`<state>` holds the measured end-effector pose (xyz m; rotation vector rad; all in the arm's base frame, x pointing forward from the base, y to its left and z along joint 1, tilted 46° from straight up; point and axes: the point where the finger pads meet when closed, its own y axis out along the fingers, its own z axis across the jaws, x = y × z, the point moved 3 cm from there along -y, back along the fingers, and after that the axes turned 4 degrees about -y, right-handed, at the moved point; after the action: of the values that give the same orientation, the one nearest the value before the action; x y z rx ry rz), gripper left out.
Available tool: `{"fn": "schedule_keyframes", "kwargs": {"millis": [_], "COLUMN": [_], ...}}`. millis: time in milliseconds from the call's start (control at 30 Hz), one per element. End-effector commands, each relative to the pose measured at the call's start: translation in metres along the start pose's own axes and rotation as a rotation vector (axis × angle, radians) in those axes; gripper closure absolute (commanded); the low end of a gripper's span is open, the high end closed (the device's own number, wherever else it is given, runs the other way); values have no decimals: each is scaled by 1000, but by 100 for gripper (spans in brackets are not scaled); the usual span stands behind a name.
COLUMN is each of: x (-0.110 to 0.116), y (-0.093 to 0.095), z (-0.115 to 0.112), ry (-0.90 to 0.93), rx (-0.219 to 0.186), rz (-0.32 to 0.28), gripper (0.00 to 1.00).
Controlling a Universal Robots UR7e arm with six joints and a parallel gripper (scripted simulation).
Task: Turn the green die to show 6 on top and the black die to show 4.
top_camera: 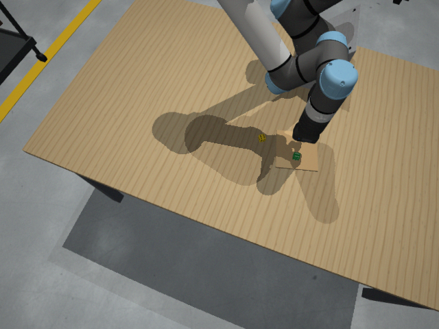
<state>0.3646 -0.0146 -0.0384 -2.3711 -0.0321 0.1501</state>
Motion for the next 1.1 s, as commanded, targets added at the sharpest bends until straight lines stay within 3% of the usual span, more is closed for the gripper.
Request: {"fn": "schedule_keyframes", "kwargs": {"millis": [0, 1067], "x": [0, 0], "y": [12, 17], "z": [0, 0], "ry": [0, 0], "rx": [0, 0], "rz": [-1, -1], "gripper": [60, 60]}}
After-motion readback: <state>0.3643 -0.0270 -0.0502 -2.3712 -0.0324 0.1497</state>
